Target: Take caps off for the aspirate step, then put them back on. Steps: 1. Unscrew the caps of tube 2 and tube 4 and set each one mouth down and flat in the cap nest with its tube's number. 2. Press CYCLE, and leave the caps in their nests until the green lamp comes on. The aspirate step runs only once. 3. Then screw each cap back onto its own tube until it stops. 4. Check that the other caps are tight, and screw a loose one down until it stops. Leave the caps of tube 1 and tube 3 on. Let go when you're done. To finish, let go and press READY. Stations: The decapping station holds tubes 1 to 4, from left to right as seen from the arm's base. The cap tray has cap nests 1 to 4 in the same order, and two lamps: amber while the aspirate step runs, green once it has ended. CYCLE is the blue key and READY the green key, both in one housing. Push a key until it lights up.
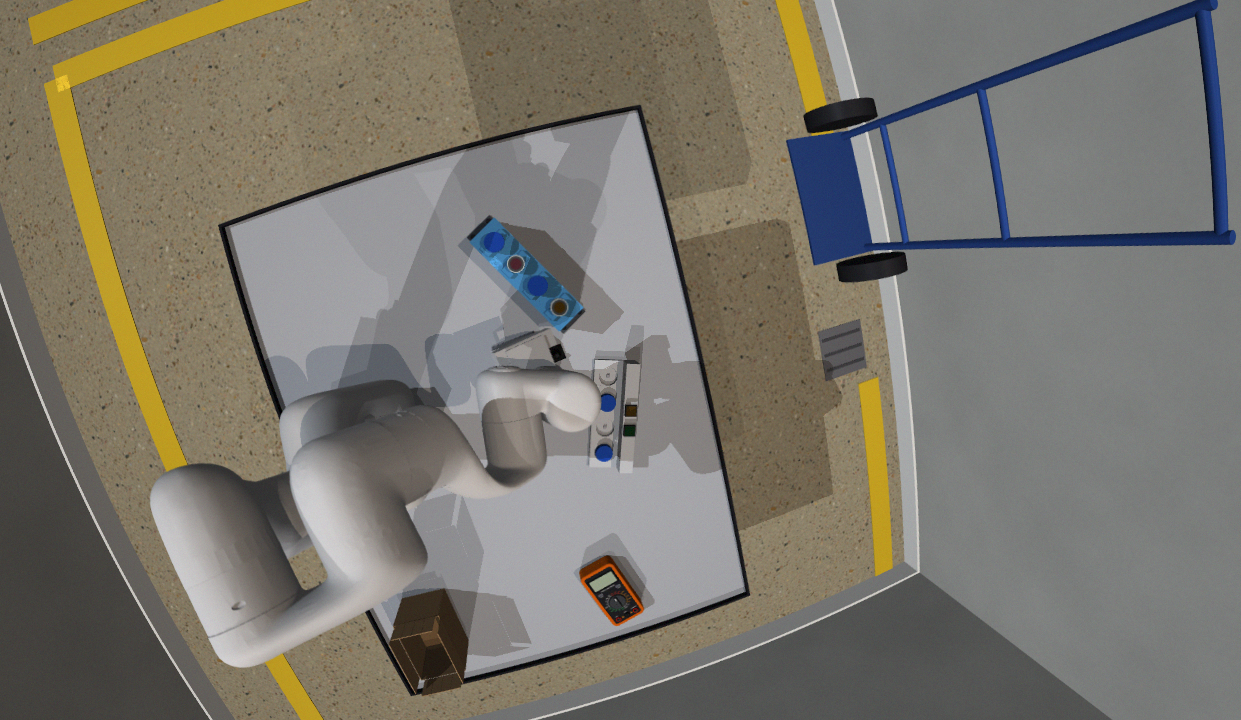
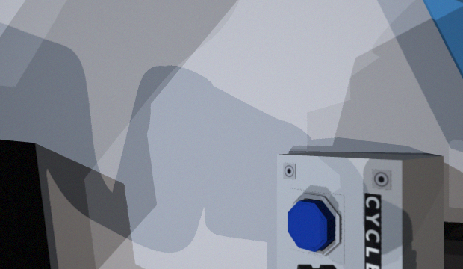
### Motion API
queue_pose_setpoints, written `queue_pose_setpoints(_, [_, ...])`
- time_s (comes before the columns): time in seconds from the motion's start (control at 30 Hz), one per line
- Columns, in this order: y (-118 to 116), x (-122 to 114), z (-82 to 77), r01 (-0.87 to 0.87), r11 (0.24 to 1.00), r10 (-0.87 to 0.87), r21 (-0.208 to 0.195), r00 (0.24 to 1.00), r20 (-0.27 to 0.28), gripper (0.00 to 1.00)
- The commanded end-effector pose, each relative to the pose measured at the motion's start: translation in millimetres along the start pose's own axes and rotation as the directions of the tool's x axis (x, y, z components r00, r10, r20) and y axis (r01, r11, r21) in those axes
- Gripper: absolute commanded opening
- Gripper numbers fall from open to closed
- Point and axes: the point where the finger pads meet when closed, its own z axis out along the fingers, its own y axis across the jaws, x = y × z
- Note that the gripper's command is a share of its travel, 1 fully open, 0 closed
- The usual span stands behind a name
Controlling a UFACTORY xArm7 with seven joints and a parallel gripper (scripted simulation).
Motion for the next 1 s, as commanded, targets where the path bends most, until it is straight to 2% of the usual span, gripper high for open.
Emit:
queue_pose_setpoints(0.0, [-4.3,22.3,5.0,-0.002,1.000,0.002,-0.008,1.000,0.003,0.00])
queue_pose_setpoints(0.37, [-4.3,22.2,5.0,-0.002,1.000,0.002,-0.008,1.000,0.003,0.00])
queue_pose_setpoints(0.63, [0.7,22.2,22.3,-0.002,1.000,0.002,-0.008,1.000,0.003,0.00])
queue_pose_setpoints(0.97, [0.8,22.2,22.3,-0.002,1.000,0.002,-0.008,1.000,0.003,0.00])
